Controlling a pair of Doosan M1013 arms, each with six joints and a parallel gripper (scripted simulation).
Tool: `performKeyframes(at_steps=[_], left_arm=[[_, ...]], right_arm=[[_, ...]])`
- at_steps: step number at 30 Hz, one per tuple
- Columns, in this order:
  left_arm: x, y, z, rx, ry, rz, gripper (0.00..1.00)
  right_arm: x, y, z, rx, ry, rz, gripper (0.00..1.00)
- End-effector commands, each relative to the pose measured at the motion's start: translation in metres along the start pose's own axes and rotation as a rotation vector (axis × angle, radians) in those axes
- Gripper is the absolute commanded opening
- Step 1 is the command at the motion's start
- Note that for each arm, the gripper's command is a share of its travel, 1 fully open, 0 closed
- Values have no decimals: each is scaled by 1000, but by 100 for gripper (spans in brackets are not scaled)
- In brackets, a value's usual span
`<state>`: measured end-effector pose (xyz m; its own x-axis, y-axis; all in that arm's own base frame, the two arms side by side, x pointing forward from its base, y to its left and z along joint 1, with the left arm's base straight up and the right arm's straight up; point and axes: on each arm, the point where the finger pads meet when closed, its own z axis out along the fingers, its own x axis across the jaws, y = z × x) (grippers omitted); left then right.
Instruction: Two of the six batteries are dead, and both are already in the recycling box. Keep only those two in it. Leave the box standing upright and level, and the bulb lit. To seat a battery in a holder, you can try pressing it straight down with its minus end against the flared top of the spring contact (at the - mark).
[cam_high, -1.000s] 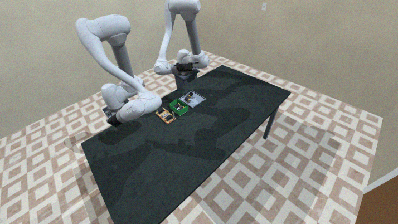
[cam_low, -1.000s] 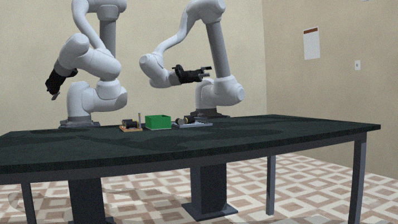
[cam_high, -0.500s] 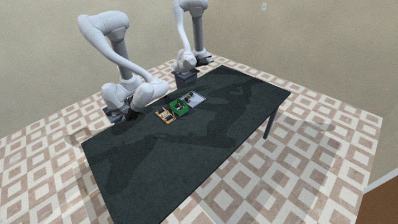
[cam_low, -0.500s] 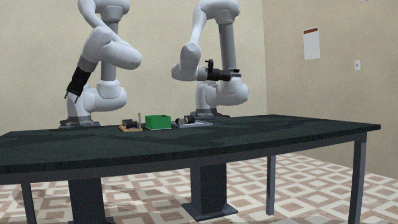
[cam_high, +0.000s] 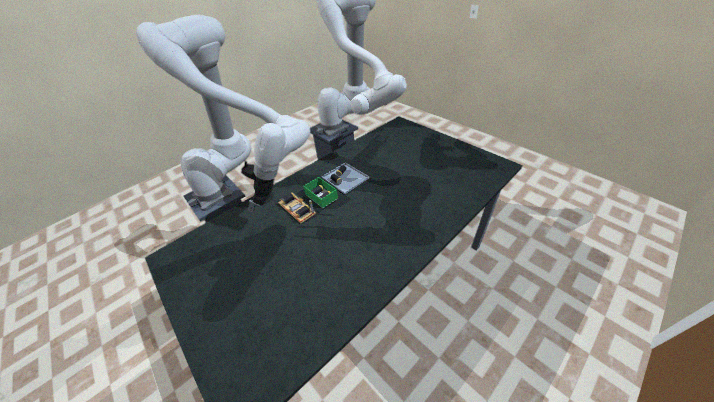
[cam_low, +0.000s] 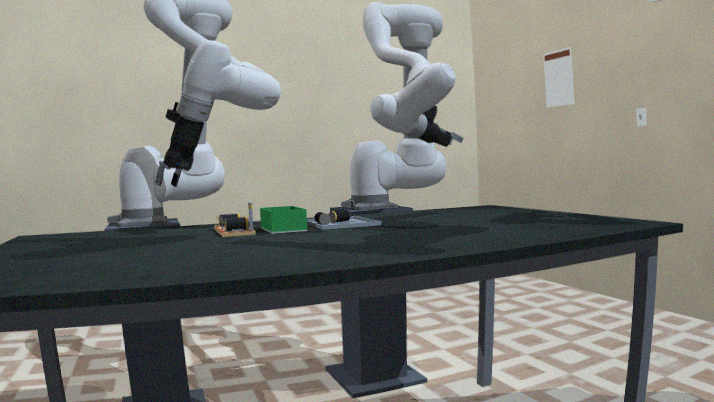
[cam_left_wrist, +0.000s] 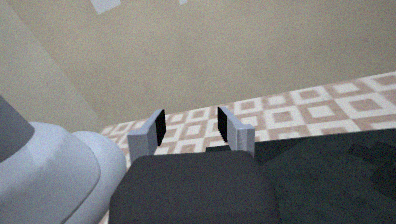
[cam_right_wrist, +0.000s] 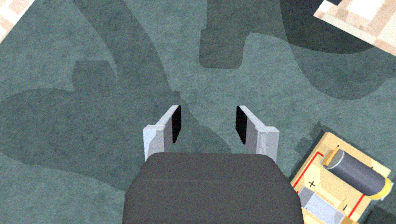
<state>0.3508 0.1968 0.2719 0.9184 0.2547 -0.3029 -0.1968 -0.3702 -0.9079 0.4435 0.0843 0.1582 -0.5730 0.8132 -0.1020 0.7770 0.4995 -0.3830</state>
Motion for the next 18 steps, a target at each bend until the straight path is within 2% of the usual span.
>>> performKeyframes(at_steps=[1, 5, 7, 10, 18], left_arm=[[-21, -4, 50, -112, -142, -124, 100], [-48, -2, 87, -204, -283, -251, 100], [-48, -2, 87, -204, -283, -251, 100], [-80, 3, 120, -294, -439, -393, 100], [-139, 16, 165, -431, -741, -671, 100]], right_arm=[[22, 18, -7, -75, 10, -168, 100], [49, 38, -17, -156, 2, -357, 100], [49, 38, -17, -156, 2, -357, 100], [77, 56, -28, -236, -16, -541, 100], [132, 87, -52, -384, -78, -883, 100]])
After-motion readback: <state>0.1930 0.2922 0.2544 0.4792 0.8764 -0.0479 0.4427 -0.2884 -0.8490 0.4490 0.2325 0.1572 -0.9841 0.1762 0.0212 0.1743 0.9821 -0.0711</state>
